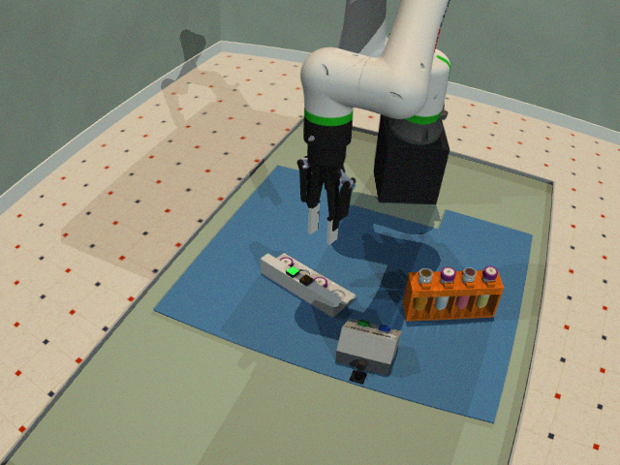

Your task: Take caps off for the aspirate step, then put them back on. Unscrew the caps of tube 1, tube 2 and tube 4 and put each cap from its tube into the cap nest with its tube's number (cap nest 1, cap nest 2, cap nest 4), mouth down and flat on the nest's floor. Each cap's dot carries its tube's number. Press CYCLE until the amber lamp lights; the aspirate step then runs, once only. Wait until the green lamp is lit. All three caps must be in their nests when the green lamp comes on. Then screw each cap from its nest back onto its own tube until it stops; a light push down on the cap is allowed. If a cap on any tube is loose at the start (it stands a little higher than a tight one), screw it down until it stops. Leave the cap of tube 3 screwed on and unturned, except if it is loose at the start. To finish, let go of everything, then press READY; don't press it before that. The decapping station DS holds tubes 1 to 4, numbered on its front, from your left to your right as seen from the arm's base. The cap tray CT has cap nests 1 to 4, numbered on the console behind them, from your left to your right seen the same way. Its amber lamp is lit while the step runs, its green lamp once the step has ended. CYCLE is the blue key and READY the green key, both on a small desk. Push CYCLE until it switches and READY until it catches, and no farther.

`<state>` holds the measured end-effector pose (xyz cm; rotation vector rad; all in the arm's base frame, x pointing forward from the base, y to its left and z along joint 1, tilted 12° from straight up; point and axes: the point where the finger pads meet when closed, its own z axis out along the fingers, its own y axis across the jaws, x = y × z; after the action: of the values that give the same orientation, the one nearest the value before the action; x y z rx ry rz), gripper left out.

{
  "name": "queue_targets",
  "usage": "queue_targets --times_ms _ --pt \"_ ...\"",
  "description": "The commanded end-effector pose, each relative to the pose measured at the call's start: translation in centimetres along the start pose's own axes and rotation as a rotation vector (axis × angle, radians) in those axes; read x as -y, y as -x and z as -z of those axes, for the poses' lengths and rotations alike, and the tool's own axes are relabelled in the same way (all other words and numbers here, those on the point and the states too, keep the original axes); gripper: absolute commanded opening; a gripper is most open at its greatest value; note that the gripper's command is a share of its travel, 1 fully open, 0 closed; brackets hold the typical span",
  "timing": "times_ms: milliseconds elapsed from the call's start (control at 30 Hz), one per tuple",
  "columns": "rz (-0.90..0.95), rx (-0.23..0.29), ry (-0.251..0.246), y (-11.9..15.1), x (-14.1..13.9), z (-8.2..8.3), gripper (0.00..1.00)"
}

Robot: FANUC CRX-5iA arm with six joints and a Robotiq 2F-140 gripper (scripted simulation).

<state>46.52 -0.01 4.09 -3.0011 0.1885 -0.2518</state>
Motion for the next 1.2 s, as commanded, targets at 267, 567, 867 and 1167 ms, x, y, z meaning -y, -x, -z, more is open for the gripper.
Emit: queue_targets --times_ms 267,567,867,1167 --pt "0.000 0.001 -0.001 0.0 -0.1 -3.0 0.29" --pt "0.000 0.001 -0.001 -0.1 0.0 -7.5 0.29" --pt "0.000 0.001 -0.001 -0.1 0.0 -11.0 0.29" --pt "0.000 0.001 -0.001 -0.1 0.0 -13.0 0.29"
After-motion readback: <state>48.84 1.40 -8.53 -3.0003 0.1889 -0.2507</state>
